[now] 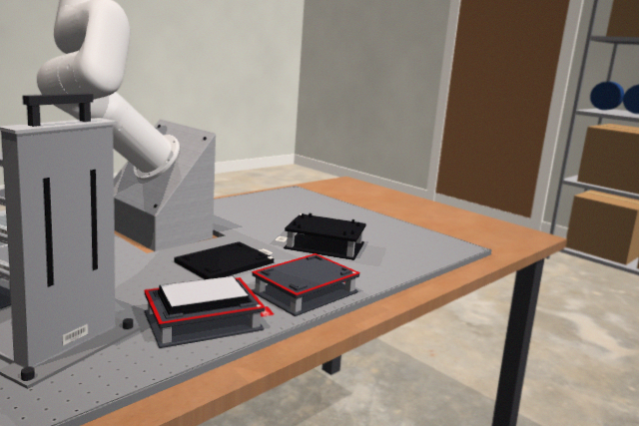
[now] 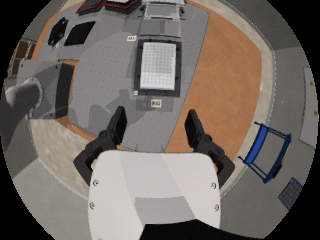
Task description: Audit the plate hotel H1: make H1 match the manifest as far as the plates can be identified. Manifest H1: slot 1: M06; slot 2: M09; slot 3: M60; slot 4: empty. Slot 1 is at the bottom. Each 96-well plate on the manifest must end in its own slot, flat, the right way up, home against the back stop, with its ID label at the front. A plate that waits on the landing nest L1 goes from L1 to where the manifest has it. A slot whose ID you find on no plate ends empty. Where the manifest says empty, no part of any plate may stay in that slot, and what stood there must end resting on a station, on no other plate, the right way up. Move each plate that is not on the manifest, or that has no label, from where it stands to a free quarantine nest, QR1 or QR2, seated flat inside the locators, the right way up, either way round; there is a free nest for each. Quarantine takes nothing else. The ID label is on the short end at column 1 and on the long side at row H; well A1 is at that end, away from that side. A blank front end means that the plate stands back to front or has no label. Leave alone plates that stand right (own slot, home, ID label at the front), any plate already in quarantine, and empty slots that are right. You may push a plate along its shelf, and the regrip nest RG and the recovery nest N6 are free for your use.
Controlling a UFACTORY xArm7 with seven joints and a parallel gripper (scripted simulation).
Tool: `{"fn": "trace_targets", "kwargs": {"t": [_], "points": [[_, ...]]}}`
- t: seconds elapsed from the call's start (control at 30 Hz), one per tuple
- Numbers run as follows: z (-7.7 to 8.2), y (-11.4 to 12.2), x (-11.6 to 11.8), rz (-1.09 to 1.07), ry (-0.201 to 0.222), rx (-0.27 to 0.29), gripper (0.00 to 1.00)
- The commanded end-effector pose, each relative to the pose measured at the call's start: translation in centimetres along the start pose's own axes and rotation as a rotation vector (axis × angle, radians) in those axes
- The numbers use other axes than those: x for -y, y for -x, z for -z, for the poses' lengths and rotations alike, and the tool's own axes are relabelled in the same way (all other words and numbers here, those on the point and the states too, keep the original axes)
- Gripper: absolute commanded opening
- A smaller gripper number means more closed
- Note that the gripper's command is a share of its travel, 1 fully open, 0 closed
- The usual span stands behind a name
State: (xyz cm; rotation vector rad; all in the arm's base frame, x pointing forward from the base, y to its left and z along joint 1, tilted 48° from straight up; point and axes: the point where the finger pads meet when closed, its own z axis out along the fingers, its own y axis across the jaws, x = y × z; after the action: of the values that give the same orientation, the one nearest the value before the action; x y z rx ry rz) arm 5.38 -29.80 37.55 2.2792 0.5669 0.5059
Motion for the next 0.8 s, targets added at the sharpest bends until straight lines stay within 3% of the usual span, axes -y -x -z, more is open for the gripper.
{"fn": "trace_targets", "kwargs": {"t": [0.0, 0.1, 0.6, 0.67, 0.77], "points": [[0.12, -0.02, -0.12, 0.000, 0.003, 0.082, 1.00], [0.12, -0.02, -0.12, 0.000, 0.004, 0.098, 1.00], [0.12, -0.05, -0.13, 0.000, 0.004, 0.348, 1.00], [0.12, -0.05, -0.13, 0.000, 0.004, 0.348, 1.00], [0.12, -0.06, -0.13, 0.000, 0.004, 0.398, 1.00]]}}
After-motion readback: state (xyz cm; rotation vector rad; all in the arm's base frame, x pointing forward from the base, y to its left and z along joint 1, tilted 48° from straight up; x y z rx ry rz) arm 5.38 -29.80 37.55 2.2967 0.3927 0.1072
